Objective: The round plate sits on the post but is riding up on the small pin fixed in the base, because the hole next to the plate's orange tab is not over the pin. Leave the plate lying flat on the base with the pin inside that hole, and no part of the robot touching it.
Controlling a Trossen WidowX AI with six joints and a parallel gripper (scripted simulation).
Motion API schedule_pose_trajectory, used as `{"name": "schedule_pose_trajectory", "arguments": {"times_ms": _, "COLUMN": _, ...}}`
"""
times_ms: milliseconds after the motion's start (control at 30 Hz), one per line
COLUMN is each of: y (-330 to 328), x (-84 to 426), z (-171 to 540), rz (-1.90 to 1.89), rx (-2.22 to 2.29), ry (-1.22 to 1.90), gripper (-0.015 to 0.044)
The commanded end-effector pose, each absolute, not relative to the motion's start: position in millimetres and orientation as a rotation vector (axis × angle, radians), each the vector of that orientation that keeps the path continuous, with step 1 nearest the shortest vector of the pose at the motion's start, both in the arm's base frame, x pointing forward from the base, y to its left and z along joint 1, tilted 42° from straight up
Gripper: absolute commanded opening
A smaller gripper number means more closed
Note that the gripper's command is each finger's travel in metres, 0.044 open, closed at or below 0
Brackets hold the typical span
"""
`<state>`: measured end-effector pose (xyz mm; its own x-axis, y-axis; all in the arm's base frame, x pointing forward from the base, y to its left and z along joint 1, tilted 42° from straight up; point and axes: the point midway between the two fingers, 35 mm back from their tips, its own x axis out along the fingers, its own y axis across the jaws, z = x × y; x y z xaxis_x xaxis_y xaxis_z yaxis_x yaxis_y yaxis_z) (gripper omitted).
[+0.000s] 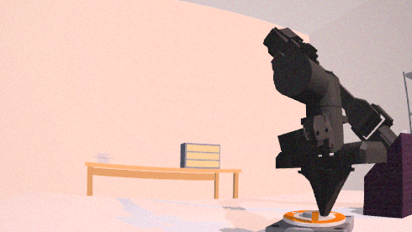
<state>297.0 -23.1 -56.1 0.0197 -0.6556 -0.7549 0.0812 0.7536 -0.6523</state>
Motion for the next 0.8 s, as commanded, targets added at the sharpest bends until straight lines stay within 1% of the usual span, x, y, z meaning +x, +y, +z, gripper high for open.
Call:
{"name": "schedule_pose_trajectory", "arguments": {"times_ms": 0, "y": -26.8, "x": 303.2, "z": -54.4, "rz": -0.614, "rx": -0.504, "ry": 1.447, "gripper": 0.0}}
{"name": "schedule_pose_trajectory", "arguments": {"times_ms": 767, "y": -34.4, "x": 311.5, "z": -49.2, "rz": -0.614, "rx": -0.504, "ry": 1.447, "gripper": 0.0}}
